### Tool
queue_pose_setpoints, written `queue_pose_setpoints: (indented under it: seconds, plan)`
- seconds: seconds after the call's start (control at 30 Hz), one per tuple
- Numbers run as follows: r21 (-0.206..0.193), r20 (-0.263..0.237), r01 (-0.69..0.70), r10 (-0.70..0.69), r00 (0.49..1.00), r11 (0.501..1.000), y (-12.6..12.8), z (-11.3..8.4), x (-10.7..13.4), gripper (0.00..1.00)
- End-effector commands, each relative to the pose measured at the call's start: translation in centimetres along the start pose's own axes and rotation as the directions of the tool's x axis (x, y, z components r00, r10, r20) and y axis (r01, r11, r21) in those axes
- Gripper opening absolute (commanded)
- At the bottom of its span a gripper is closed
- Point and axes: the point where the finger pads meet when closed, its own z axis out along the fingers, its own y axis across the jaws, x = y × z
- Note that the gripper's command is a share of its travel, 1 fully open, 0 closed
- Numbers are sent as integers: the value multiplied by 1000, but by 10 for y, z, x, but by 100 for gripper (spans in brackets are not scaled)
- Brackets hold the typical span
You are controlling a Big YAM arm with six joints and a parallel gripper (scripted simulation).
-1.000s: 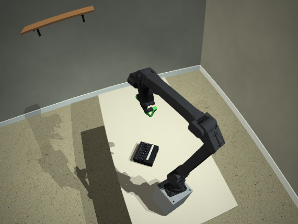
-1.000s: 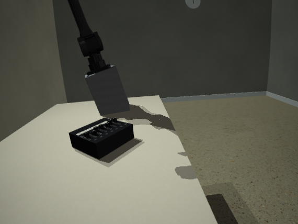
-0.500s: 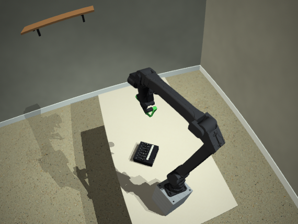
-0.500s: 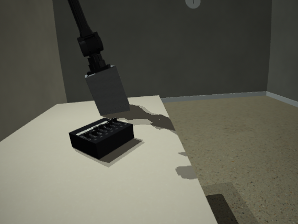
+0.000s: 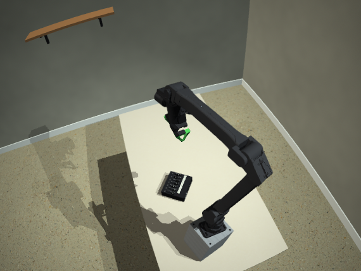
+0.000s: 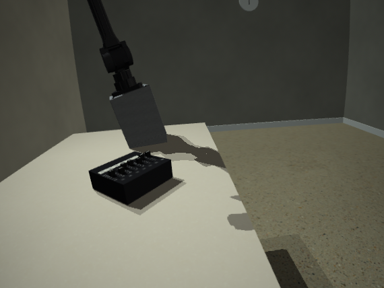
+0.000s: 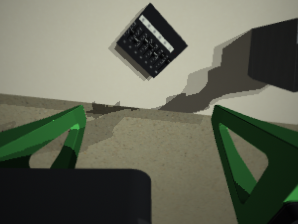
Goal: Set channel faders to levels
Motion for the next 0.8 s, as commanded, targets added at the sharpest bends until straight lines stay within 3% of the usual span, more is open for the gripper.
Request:
queue_pose_setpoints:
  seconds: [0.0, 0.53, 0.77]
  plan:
    - [-16, 2, -11, 11, 1000, 1000, 0, -4, 0, 100]
    - [-16, 2, -8, 8, 1000, 1000, 1, -4, 0, 100]
    - [-6, 2, 64, -64, 998, 998, 7, 9, 1, 100]
